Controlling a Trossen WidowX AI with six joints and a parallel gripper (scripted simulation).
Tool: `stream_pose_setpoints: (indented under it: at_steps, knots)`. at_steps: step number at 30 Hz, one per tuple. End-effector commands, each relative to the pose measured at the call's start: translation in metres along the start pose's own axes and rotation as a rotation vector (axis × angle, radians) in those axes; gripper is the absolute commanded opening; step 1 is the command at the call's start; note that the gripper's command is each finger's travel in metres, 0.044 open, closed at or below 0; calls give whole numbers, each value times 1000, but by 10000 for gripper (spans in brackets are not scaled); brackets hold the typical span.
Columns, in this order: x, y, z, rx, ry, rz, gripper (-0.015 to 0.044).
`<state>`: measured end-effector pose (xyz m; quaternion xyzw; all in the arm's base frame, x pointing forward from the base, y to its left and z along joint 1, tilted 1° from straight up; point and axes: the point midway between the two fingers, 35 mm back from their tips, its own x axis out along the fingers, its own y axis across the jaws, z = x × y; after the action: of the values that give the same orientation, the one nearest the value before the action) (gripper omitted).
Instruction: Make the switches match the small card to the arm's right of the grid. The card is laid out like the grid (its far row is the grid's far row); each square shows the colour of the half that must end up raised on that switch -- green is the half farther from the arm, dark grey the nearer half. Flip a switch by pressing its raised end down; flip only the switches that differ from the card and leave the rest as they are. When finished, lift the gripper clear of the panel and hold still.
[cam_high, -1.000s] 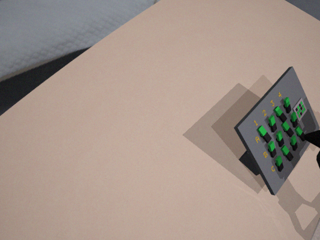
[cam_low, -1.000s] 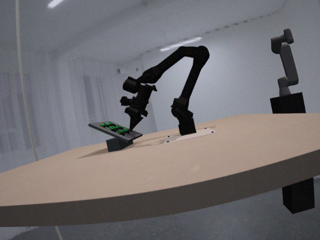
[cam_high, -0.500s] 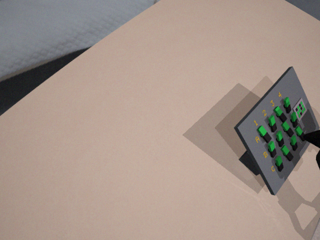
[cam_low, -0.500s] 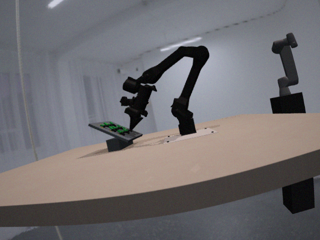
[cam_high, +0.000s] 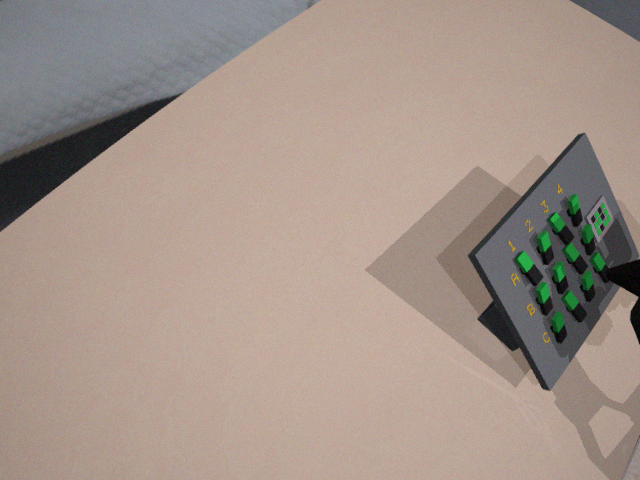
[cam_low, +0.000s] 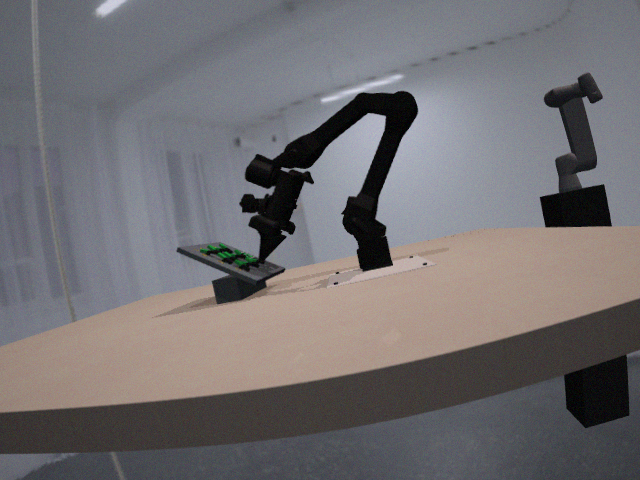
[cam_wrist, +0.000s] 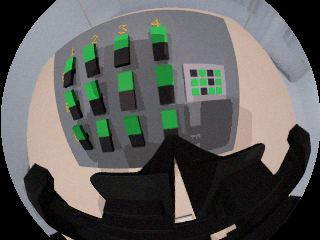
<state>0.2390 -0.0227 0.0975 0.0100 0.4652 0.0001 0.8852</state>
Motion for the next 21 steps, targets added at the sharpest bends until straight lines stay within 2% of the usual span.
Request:
stream_pose_setpoints:
  at_steps: [1, 18, 21]
  knots:
    - [1, -1, 0, 3, -2, -4, 0]
    - [3, -1, 0, 3, -2, -4, 0]
    - [-20, -1, 4, 1, 9, -1, 0]
